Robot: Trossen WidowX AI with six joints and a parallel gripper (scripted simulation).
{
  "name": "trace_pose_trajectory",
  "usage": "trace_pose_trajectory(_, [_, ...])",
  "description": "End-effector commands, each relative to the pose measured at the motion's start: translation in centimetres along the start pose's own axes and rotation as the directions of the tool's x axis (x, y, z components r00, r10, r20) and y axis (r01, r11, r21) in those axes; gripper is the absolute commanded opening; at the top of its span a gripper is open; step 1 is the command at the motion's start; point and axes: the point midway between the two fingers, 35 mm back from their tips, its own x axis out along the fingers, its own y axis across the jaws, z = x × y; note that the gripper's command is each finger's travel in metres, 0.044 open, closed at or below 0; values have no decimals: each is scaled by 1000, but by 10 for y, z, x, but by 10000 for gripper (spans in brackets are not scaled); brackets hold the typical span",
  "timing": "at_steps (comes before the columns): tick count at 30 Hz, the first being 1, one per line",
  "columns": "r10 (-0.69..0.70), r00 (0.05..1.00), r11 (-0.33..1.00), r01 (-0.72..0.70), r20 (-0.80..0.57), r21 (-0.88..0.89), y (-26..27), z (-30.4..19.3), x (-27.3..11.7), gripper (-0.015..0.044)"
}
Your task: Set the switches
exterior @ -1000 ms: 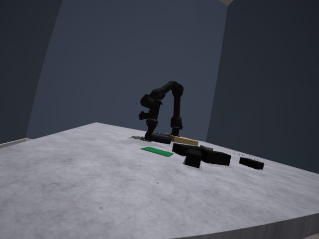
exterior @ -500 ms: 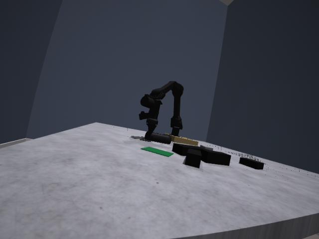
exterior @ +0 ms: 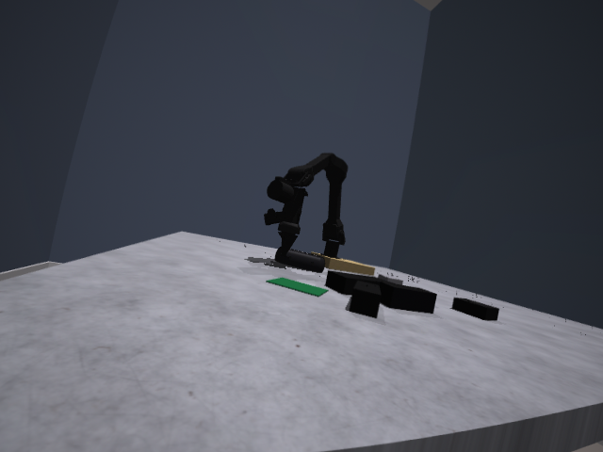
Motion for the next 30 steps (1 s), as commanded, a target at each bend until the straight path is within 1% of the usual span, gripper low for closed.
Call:
trace_pose_trajectory(1, [3,1000,1000,-3,-4,4,1,-1,-3,336])
trace_pose_trajectory(30, [3,1000,1000,-3,-4,4,1,-9,-24,336])
